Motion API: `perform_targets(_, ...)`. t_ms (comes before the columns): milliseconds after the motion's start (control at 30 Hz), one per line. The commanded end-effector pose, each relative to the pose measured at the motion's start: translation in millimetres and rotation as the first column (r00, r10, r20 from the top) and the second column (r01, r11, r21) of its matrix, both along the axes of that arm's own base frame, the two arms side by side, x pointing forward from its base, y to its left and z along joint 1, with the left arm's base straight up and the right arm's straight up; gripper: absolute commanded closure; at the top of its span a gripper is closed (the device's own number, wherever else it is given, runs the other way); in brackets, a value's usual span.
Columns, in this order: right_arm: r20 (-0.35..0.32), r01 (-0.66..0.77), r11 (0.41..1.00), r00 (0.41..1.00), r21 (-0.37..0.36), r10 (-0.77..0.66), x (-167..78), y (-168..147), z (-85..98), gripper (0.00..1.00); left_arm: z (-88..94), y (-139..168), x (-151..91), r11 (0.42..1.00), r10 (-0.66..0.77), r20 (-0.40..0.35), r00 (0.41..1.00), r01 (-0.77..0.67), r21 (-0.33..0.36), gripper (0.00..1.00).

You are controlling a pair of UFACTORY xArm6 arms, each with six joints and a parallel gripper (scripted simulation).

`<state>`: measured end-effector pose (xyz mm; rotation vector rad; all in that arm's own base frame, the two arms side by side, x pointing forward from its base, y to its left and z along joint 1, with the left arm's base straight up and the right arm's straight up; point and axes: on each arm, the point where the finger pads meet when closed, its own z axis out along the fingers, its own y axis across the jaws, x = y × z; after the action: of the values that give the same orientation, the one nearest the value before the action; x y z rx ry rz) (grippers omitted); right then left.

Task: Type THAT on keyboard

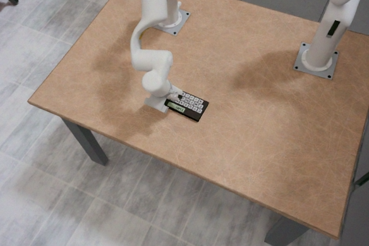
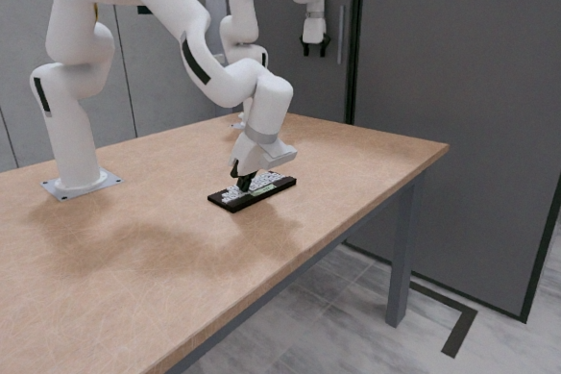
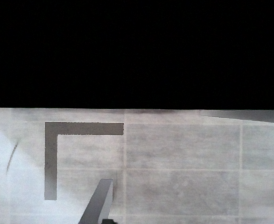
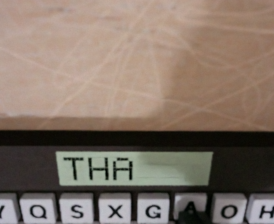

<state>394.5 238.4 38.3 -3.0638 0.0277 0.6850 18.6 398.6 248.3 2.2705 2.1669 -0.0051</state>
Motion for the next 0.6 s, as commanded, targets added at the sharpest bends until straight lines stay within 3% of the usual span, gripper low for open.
perform_targets(0, 0.004, 0.0, 1.0, 1.0, 0.002, 0.0, 1.2, 0.6, 2.2, 1.0, 1.7, 1.0, 0.1, 1.0, 0.0, 0.0, 1.0, 0.0, 0.004, 0.0)
perform_targets(567, 0.004, 0.0, 1.0, 1.0, 0.002, 0.0, -0.9, -2.0, 10.7, 1.0, 1.7, 1.0, 0.1, 1.0, 0.0, 0.0, 1.0, 0.0, 0.004, 0.0)
